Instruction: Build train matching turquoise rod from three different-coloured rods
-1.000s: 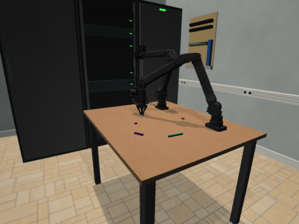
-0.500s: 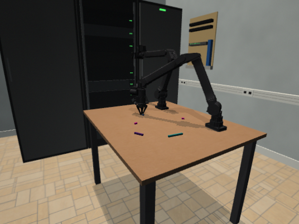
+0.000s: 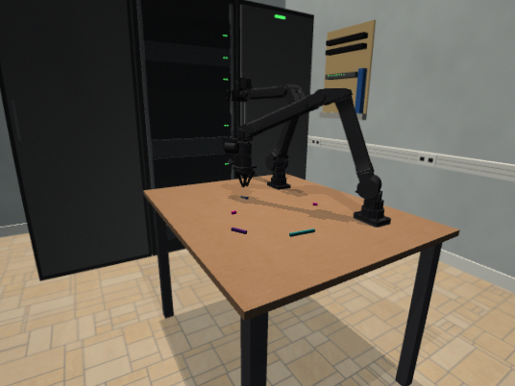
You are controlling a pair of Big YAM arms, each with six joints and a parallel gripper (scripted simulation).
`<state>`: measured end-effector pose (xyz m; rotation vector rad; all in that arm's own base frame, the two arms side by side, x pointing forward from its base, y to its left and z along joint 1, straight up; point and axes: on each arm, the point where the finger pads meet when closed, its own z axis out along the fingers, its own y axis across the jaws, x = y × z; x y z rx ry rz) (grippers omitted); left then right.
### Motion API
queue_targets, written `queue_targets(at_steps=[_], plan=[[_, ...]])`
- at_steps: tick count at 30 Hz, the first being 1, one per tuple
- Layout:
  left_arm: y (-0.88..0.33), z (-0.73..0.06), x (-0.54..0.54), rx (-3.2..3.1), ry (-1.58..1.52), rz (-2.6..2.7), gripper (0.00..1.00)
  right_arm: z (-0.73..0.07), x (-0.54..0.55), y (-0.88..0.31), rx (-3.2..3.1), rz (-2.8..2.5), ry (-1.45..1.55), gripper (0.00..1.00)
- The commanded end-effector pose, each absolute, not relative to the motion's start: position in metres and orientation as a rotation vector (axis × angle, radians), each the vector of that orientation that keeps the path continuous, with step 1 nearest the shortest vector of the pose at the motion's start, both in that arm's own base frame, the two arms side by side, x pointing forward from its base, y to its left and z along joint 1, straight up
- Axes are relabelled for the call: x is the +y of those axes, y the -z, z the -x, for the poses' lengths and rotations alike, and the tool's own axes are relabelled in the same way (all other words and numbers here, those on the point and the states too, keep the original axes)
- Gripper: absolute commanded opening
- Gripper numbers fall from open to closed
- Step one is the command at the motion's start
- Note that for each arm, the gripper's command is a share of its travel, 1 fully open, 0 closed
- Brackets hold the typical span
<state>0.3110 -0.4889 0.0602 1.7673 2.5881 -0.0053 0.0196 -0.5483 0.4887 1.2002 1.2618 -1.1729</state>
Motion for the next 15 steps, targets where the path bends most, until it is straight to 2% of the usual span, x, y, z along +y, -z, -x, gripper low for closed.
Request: queue_targets(at_steps=[1,14,15], plan=[[-0.099,-0.325,-0.505,2.548,0.037,-1.737,0.23,-0.010,-0.545,-0.501,1.219,-1.194,1.194,1.00],[-0.114,-0.321,-0.500,2.563,0.026,-1.748,0.23,-0.010,-0.545,-0.501,1.219,-1.194,1.194,1.00],[-0.114,-0.323,-0.502,2.553,0.033,-1.741,1.00,-0.010,-0.545,-0.501,1.219,-1.194,1.194,1.00]])
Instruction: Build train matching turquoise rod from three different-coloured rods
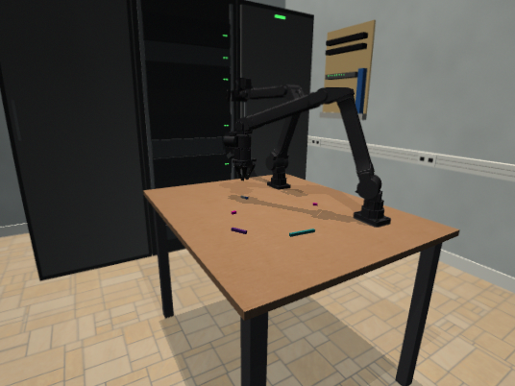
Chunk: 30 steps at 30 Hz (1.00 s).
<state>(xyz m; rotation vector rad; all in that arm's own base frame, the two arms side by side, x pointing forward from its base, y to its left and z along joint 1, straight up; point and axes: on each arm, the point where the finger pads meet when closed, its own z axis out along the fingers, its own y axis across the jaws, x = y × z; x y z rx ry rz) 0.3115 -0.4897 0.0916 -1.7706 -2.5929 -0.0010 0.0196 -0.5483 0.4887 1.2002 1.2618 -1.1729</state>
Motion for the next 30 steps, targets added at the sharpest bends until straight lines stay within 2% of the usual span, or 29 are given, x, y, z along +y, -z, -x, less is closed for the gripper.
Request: queue_targets(at_steps=[1,22,30], plan=[[-0.114,-0.323,-0.502,-2.638,-0.035,1.799,1.00,-0.010,-0.545,-0.501,1.219,-1.194,1.194,1.00],[-0.109,-0.326,-0.487,-2.629,-0.024,1.789,1.00,-0.010,-0.545,-0.501,1.219,-1.194,1.194,1.00],[-0.098,-0.394,-0.415,-2.659,-0.011,1.730,1.00,-0.010,-0.545,-0.501,1.219,-1.194,1.194,1.00]])
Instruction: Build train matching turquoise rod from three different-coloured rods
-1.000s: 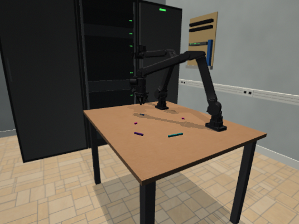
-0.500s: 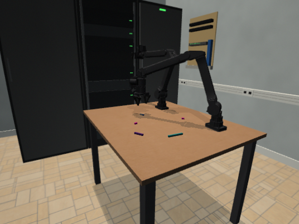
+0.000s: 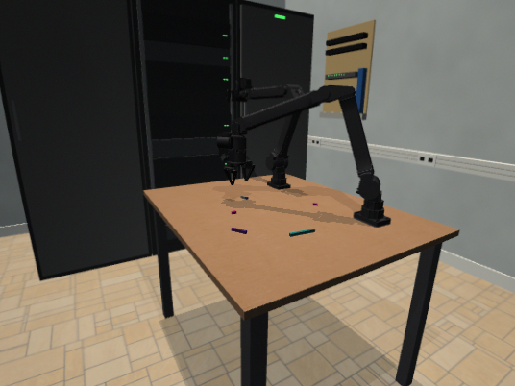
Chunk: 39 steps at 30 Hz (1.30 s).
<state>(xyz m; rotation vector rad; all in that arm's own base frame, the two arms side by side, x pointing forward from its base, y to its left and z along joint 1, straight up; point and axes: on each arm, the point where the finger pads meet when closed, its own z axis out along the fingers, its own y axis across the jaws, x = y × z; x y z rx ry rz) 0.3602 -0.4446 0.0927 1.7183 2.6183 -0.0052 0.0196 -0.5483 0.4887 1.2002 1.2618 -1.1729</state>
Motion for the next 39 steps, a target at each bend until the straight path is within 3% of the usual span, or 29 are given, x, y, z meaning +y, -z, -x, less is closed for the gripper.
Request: queue_targets(at_steps=[1,17,24,25,39], plan=[[-0.103,-0.404,-0.403,2.604,0.014,-1.683,1.00,-0.010,-0.545,-0.501,1.219,-1.194,1.194,1.00],[-0.088,-0.511,-0.154,2.700,-0.010,-1.524,1.00,-0.010,-0.545,-0.501,1.219,-1.194,1.194,1.00],[-0.081,-0.508,-0.145,2.705,-0.004,-1.551,1.00,-0.010,-0.545,-0.501,1.219,-1.194,1.194,1.00],[-0.081,-0.508,-0.145,2.706,-0.004,-1.551,0.23,-0.010,-0.545,-0.501,1.219,-1.194,1.194,1.00],[-0.081,-0.508,-0.144,2.710,-0.009,-1.546,0.23,-0.010,-0.545,-0.501,1.219,-1.194,1.194,1.00]])
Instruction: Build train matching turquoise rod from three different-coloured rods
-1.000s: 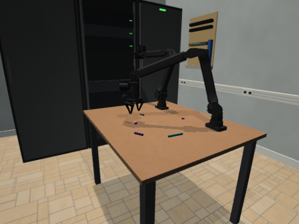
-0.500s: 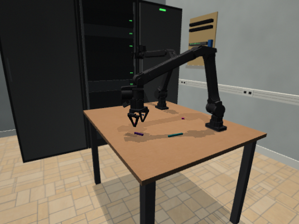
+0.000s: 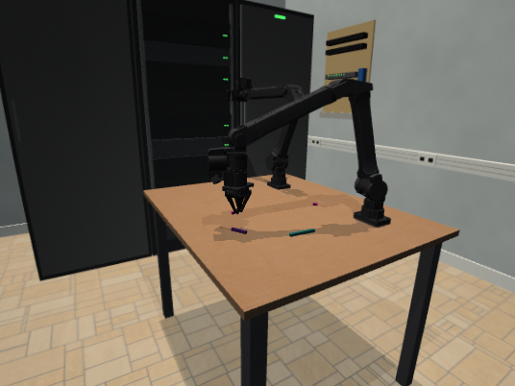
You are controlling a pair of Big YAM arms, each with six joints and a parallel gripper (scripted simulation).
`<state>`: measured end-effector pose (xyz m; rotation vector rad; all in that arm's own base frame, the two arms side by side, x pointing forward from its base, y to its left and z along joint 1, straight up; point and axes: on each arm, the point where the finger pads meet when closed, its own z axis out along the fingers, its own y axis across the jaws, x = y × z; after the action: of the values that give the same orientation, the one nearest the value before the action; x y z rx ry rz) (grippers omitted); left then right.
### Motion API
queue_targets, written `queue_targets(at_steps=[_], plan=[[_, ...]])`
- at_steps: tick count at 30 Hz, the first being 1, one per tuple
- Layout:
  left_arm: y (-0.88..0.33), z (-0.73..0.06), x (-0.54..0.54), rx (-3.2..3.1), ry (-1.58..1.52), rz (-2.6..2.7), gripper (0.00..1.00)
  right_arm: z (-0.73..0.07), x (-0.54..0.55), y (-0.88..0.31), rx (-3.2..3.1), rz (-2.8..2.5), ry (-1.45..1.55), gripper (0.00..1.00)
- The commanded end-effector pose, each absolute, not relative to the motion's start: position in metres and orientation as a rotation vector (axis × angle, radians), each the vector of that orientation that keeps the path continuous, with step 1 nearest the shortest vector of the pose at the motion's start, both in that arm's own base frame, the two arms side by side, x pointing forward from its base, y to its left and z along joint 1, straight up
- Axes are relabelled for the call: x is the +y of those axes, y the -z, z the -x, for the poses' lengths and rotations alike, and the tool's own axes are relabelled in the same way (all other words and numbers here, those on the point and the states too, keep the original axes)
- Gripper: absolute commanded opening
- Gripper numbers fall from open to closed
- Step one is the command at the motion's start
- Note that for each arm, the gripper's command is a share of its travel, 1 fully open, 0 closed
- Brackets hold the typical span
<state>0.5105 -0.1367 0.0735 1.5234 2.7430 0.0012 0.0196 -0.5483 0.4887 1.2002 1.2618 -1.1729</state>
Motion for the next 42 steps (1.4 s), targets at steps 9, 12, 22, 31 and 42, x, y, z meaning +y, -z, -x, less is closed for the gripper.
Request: queue_targets(at_steps=[9,12,22,31,42], plan=[[-0.081,-0.510,-0.138,2.719,-0.009,-1.529,0.23,-0.010,-0.545,-0.501,1.219,-1.194,1.194,1.00],[-0.081,-0.510,-0.138,2.719,-0.009,-1.529,0.23,-0.010,-0.545,-0.501,1.219,-1.194,1.194,1.00],[-0.081,-0.510,-0.138,2.719,-0.009,-1.529,0.23,-0.010,-0.545,-0.501,1.219,-1.194,1.194,1.00],[-0.069,-0.511,-0.138,2.730,-0.004,-1.534,0.23,-0.010,-0.545,-0.501,1.219,-1.194,1.194,1.00],[-0.053,-0.510,-0.138,2.740,0.000,-1.540,0.23,-0.010,-0.545,-0.501,1.219,-1.194,1.194,1.00]])
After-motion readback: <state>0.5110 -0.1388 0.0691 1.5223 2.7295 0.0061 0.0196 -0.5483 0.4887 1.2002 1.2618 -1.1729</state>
